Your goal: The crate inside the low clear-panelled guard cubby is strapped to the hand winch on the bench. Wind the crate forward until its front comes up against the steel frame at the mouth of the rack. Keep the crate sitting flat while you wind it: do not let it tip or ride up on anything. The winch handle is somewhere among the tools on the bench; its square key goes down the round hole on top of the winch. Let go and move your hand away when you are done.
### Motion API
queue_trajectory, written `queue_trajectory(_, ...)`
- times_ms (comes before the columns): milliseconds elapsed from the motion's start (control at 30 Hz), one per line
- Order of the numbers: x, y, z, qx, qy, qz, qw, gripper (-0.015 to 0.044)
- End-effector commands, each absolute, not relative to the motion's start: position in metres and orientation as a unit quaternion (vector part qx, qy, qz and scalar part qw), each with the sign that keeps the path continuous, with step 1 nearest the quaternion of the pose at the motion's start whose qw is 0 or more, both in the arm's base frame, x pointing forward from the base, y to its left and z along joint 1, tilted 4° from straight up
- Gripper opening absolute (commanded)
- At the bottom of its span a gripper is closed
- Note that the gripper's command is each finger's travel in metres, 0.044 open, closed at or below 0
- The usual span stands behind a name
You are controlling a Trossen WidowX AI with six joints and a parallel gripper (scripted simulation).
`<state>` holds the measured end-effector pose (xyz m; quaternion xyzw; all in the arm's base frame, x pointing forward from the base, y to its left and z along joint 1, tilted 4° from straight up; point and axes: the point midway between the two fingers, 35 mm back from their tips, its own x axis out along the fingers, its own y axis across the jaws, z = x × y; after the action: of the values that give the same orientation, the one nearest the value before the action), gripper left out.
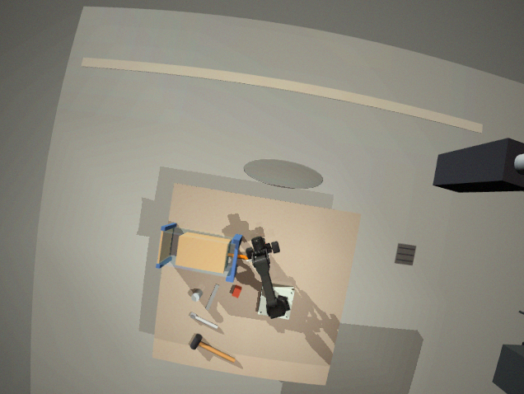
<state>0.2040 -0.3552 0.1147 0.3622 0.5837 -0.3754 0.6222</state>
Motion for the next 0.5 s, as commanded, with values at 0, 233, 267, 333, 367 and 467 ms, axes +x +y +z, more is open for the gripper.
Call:
queue_trajectory(0, 0.2286, -0.3380, 0.1063, 0.371, 0.592, -0.339, 0.630, 0.0000)
queue_trajectory(233, 0.2295, -0.3376, 0.1064, 0.371, 0.592, -0.339, 0.630, 0.0000)
queue_trajectory(267, 0.2305, -0.3372, 0.1065, 0.371, 0.592, -0.339, 0.630, 0.0000)
queue_trajectory(333, 0.2317, -0.3366, 0.1066, 0.371, 0.592, -0.339, 0.630, 0.0000)
queue_trajectory(367, 0.2329, -0.3361, 0.1067, 0.371, 0.592, -0.339, 0.630, 0.0000)
queue_trajectory(467, 0.2352, -0.3350, 0.1069, 0.371, 0.592, -0.339, 0.630, 0.0000)
